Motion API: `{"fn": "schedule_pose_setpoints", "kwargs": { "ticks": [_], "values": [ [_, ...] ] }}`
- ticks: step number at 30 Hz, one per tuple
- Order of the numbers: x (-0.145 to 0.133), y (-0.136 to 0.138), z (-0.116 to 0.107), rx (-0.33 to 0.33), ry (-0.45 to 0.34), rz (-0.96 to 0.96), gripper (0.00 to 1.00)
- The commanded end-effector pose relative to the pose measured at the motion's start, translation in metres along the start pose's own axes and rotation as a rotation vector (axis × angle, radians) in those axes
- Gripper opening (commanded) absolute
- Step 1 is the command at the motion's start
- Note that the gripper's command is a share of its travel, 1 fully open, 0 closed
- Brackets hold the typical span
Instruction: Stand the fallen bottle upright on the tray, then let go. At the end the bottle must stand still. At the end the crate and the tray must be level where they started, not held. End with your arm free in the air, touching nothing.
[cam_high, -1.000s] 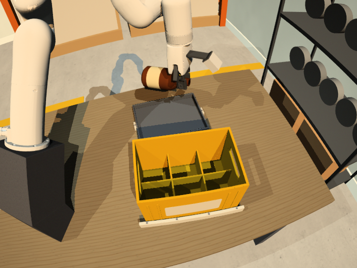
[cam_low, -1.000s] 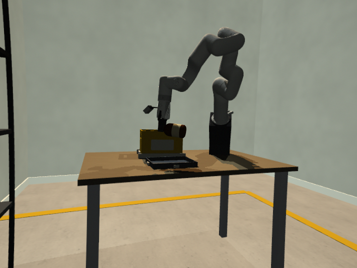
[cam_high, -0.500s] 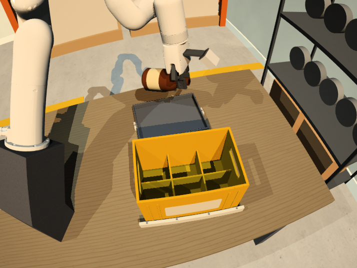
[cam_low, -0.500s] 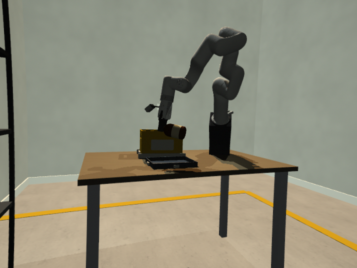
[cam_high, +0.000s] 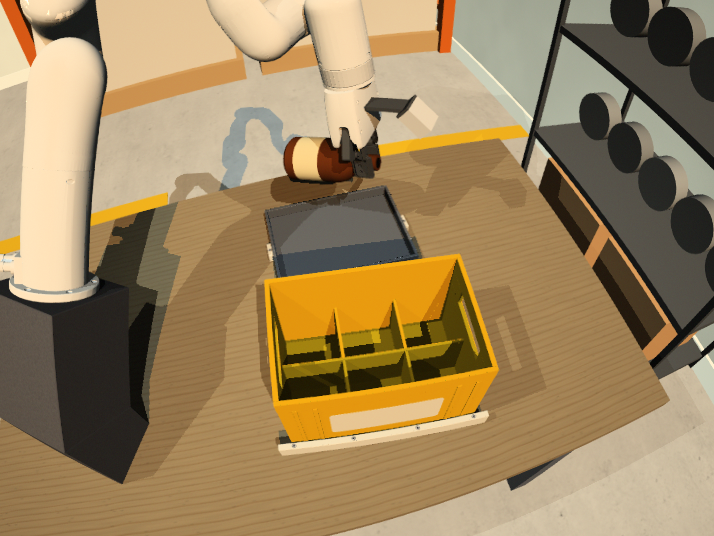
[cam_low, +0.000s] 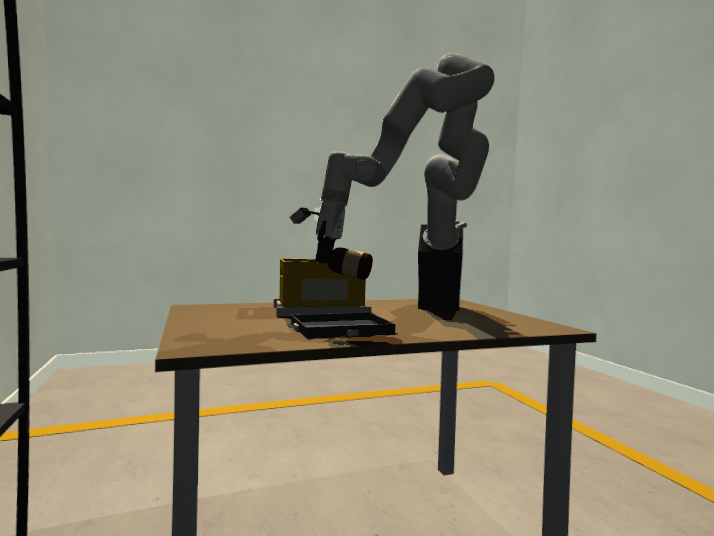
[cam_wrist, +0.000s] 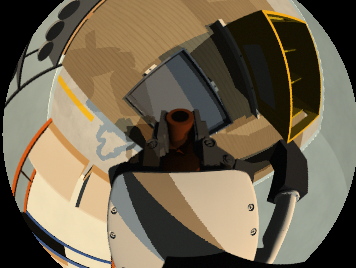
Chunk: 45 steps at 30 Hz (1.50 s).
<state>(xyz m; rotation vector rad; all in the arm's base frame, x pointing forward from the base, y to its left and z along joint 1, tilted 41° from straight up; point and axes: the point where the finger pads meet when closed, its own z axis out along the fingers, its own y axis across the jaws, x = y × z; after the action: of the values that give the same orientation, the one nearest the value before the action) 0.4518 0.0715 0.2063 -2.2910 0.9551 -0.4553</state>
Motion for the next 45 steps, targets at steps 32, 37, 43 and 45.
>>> {"fn": "schedule_pose_setpoints", "kwargs": {
  "ticks": [32,37,43,45],
  "values": [
    [0.0005,-0.0012,0.0000,0.000,0.107,0.000,0.00],
    [0.0003,-0.0011,-0.0006,0.000,0.134,0.000,0.00],
    [0.0001,-0.0011,-0.0016,0.001,0.163,0.000,0.00],
    [0.0000,-0.0011,-0.0018,0.002,0.169,0.000,0.00]
  ]
}}
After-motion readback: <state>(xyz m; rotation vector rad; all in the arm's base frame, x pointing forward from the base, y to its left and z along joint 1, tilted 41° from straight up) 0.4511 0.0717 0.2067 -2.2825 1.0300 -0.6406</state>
